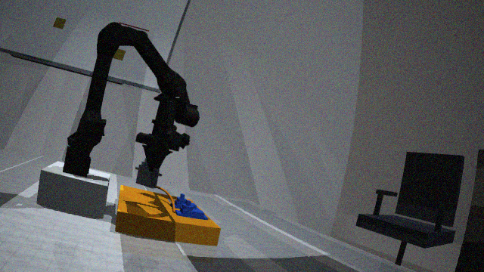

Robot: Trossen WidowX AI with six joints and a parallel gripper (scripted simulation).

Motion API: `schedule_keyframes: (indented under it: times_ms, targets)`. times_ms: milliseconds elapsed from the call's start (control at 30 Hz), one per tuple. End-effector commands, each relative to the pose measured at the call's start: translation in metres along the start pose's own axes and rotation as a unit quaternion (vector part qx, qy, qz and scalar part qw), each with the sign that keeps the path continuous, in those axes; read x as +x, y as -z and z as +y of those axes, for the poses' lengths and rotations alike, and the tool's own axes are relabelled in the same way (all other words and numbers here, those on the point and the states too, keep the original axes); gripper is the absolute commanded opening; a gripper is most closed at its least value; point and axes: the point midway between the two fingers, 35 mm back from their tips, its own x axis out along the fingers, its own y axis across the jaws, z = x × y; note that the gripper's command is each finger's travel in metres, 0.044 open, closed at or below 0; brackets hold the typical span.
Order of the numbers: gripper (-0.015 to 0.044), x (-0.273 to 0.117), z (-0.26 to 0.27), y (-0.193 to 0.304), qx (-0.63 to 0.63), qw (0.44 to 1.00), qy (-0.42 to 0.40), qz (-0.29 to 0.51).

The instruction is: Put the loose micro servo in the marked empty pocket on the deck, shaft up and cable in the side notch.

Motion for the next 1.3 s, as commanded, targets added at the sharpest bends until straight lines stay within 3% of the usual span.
schedule_keyframes:
  times_ms: [0,433,700,1267]
  targets:
    - [0.0000,-0.001,0.002,0.000,-0.064,0.998,-0.004,0.000]
    - [0.0000,-0.001,0.002,0.000,-0.275,0.961,-0.004,-0.001]
    - [0.0000,-0.001,0.006,-0.006,-0.278,0.961,-0.004,-0.001]
    - [0.0000,-0.003,0.043,-0.065,-0.278,0.961,-0.005,-0.004]
